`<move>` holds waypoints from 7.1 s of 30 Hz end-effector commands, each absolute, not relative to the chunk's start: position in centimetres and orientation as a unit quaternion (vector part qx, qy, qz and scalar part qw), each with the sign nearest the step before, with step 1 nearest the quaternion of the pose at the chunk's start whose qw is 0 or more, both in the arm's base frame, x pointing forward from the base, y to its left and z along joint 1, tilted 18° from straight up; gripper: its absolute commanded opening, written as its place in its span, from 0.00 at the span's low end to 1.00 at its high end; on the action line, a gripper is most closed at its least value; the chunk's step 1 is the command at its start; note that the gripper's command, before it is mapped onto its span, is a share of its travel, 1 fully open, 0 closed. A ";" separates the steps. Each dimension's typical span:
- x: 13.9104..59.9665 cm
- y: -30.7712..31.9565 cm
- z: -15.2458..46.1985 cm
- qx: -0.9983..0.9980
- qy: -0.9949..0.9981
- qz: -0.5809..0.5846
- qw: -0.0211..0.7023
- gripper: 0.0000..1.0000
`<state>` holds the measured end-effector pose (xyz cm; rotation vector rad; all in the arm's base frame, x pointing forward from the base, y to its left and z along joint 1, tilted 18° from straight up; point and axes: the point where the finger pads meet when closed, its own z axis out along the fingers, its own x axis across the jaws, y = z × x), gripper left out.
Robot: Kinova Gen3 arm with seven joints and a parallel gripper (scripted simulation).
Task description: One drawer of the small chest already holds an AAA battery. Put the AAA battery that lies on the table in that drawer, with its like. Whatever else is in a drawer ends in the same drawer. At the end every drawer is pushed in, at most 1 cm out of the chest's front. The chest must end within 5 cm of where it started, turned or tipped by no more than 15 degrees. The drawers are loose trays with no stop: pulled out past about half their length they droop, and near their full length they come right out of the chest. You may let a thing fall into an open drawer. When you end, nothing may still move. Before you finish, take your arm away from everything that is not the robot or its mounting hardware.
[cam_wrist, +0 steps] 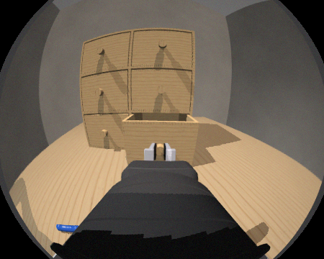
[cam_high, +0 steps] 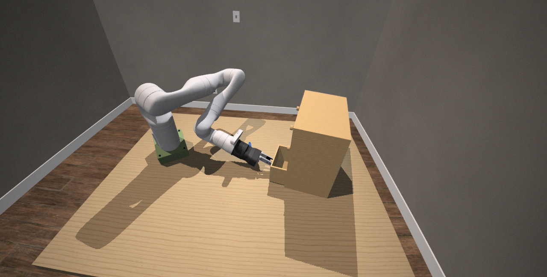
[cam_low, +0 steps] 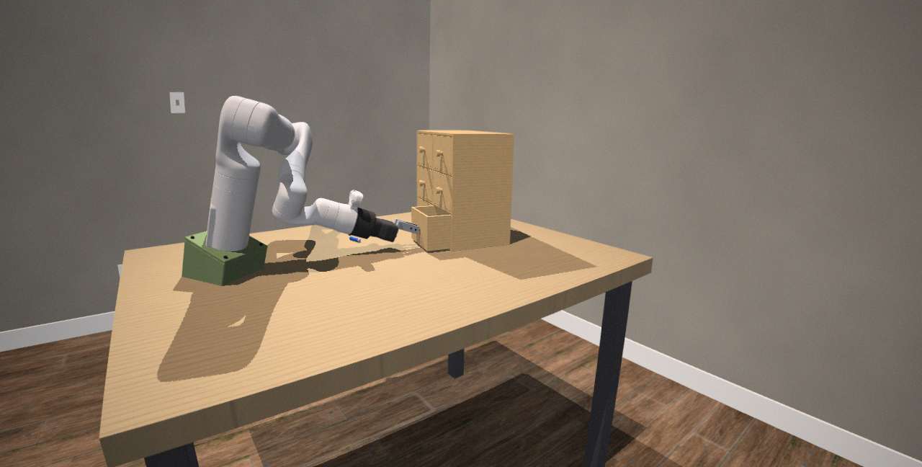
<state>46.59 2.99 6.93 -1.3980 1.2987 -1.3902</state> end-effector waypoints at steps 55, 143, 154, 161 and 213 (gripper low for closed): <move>49.0 2.8 7.6 -0.547 0.509 -0.545 0.381 0.37; 53.0 2.6 8.5 -0.547 0.509 -0.545 0.381 0.37; 53.1 2.6 8.5 -0.547 0.509 -0.545 0.381 0.37; 53.1 2.6 8.5 -0.547 0.509 -0.545 0.381 0.37; 52.0 2.6 8.2 -0.547 0.509 -0.545 0.381 0.67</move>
